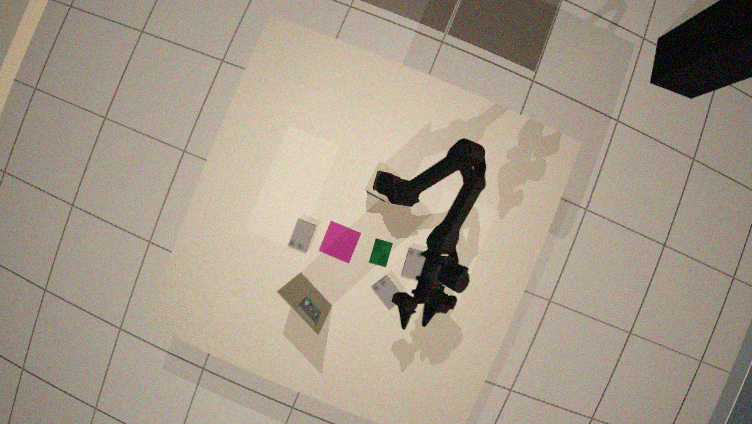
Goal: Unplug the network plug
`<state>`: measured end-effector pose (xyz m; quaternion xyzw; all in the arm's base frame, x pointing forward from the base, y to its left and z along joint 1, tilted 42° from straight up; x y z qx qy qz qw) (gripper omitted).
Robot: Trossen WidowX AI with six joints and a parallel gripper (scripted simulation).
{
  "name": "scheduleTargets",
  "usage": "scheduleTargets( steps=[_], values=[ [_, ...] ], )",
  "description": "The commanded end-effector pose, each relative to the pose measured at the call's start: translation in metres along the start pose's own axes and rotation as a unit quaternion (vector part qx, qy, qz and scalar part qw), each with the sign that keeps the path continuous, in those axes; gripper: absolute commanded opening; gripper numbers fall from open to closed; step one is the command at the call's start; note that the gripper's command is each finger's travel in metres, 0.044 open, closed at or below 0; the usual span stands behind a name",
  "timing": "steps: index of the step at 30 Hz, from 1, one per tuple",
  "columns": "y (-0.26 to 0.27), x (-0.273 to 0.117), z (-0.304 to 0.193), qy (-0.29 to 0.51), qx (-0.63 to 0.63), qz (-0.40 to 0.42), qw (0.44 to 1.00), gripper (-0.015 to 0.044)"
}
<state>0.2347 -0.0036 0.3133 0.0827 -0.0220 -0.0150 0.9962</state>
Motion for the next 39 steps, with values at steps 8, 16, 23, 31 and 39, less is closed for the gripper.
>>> scheduleTargets(
  steps=[8, 16, 23, 31, 39],
  values=[
    [-0.024, 0.011, -0.039, 0.047, -0.083, -0.078, 0.992, 0.019],
    [-0.061, 0.01, -0.103, 0.146, -0.216, -0.183, 0.948, 0.0156],
    [-0.09, -0.008, -0.154, 0.25, -0.327, -0.25, 0.876, 0.0156],
    [-0.099, -0.018, -0.171, 0.29, -0.363, -0.267, 0.844, 0.0156],
    [-0.106, -0.004, -0.172, 0.29, -0.363, -0.268, 0.844, 0.0156]
  ],
)
Point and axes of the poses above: the point midway between the two fingers, 35 mm back from their tips, its own x axis out along the fingers, its own y axis across the jaws, z = x × y, the point moved 8 cm from there along -x, back along the fingers, and after that the axes turned 9 degrees about x, right-handed, at the moved point
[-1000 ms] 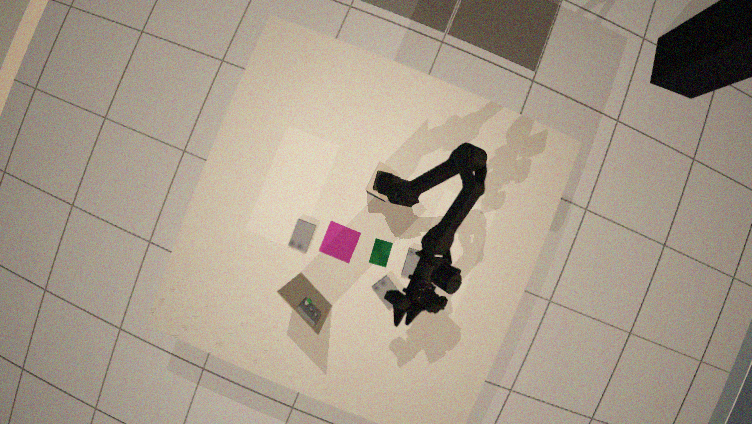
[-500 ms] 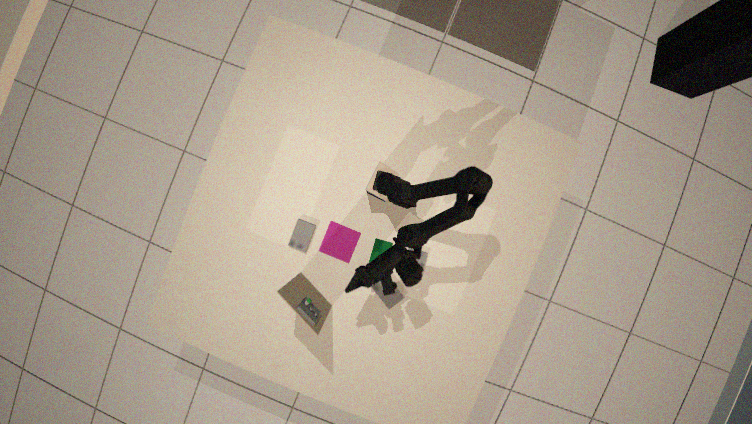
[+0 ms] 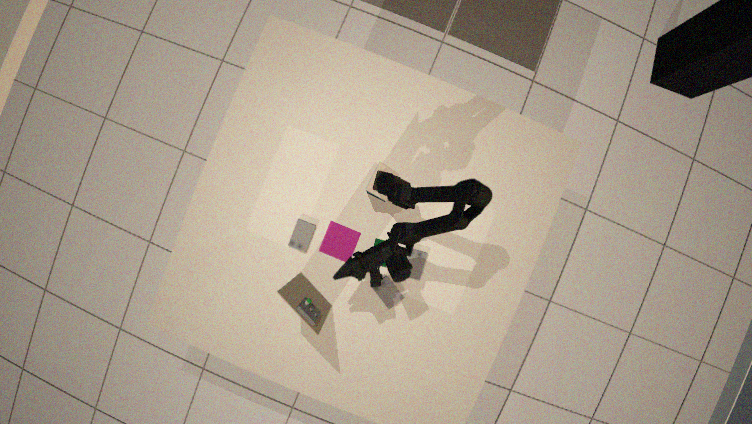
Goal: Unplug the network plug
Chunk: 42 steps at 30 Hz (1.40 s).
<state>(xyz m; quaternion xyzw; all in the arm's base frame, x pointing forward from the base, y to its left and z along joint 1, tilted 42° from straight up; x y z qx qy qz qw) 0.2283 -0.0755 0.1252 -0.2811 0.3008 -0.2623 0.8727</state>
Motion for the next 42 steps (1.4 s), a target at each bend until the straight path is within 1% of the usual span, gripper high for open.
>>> scheduleTargets(
  steps=[1, 14, 42],
  values=[
    [-0.002, 0.01, 0.006, -0.003, 0.0, -0.002, 1.0, 0.0156],
    [0.0, 0.049, 0.014, -0.004, 0.0, -0.003, 1.0, 0.0156],
    [0.001, 0.083, 0.025, -0.005, 0.001, -0.004, 1.0, 0.0156]
  ],
)
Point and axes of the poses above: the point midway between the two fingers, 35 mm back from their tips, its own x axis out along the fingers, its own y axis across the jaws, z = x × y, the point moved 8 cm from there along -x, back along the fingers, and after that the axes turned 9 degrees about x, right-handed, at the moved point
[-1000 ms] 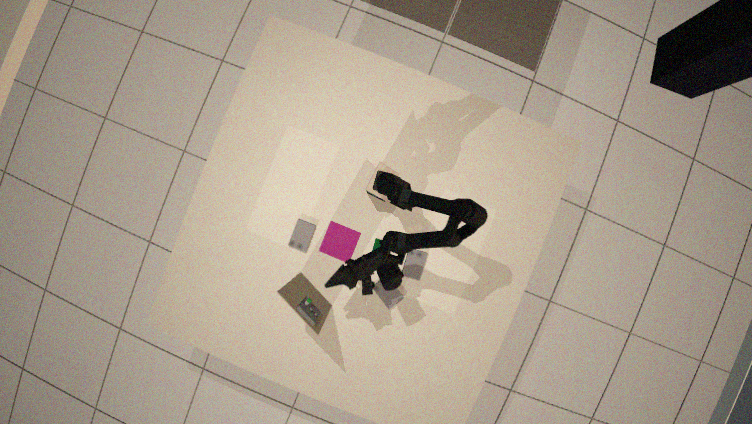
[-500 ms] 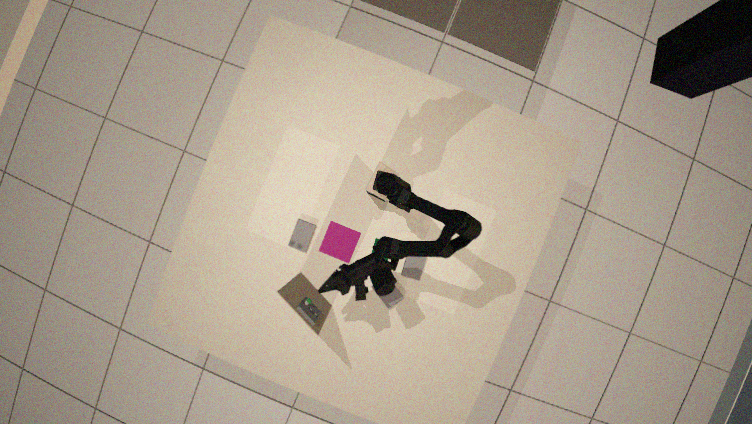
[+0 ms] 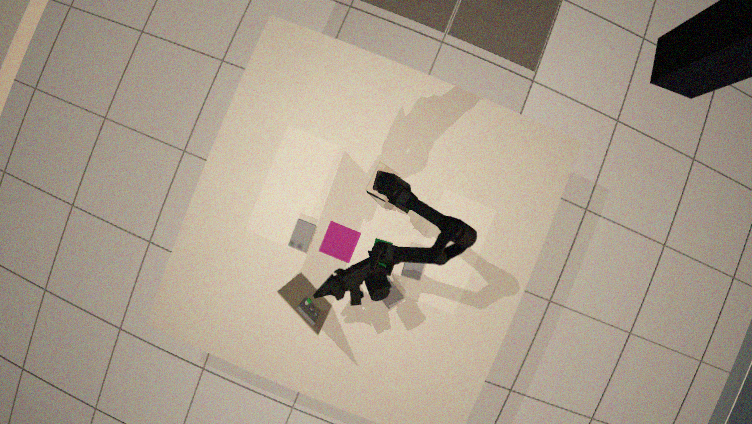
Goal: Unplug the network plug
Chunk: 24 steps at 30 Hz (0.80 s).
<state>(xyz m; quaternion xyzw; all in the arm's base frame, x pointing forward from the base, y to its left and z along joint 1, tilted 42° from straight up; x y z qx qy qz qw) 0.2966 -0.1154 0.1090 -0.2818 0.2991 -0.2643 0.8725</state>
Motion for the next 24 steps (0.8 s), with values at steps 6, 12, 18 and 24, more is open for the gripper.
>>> scheduleTargets(
  steps=[6, 12, 18, 24],
  values=[
    [-0.001, 0.013, 0.005, -0.004, 0.0, -0.001, 1.0, 0.0156],
    [0.0, 0.022, 0.007, -0.004, 0.0, -0.001, 1.0, 0.0156],
    [0.0, 0.03, 0.008, -0.004, 0.0, -0.002, 1.0, 0.0156],
    [0.0, 0.031, 0.008, -0.004, 0.0, -0.002, 1.0, 0.0129]
  ],
)
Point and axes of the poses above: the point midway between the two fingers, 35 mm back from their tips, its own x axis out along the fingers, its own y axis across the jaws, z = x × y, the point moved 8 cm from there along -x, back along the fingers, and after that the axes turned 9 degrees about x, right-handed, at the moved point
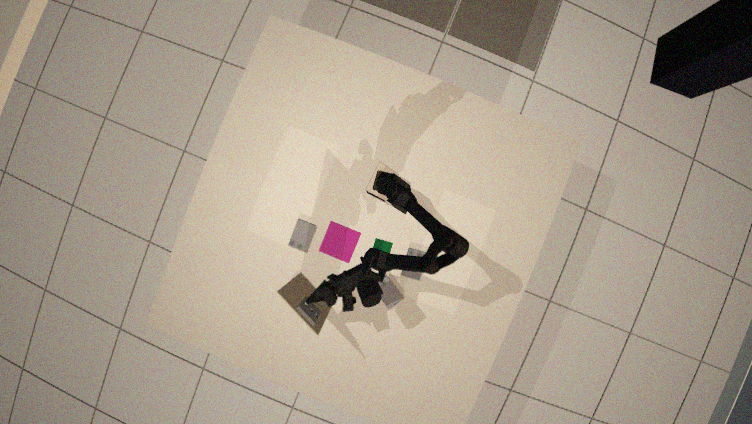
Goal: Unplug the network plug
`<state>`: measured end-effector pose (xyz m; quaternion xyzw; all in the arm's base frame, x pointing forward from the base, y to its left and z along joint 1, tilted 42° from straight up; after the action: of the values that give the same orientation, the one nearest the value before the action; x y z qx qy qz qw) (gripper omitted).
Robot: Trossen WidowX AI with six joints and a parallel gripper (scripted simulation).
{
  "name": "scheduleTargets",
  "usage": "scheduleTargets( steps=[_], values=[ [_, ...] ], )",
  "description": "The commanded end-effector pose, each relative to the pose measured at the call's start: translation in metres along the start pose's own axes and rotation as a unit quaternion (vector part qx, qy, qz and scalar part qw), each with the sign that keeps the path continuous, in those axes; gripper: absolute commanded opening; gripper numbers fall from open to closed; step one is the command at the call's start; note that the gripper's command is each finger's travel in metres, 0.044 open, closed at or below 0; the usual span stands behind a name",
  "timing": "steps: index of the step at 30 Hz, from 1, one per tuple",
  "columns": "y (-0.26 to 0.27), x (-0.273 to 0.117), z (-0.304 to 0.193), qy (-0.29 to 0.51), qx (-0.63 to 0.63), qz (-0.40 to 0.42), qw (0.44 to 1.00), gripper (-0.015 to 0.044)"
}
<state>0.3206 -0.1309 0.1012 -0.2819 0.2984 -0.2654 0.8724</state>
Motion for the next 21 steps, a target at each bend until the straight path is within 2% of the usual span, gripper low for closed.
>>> scheduleTargets(
  steps=[1, 21],
  values=[
    [-0.001, 0.0017, 0.0023, -0.004, 0.0, -0.001, 1.0, 0.0123],
    [-0.001, 0.0017, 0.0023, -0.004, 0.0, -0.001, 1.0, 0.0]
  ],
)
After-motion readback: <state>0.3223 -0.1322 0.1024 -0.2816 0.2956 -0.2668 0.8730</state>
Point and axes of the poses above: the point midway between the two fingers, 35 mm back from their tips, its own x axis out along the fingers, its own y axis across the jaws, z = x × y, the point moved 8 cm from there along -x, back along the fingers, and after that the axes turned 9 degrees about x, right-handed, at the moved point
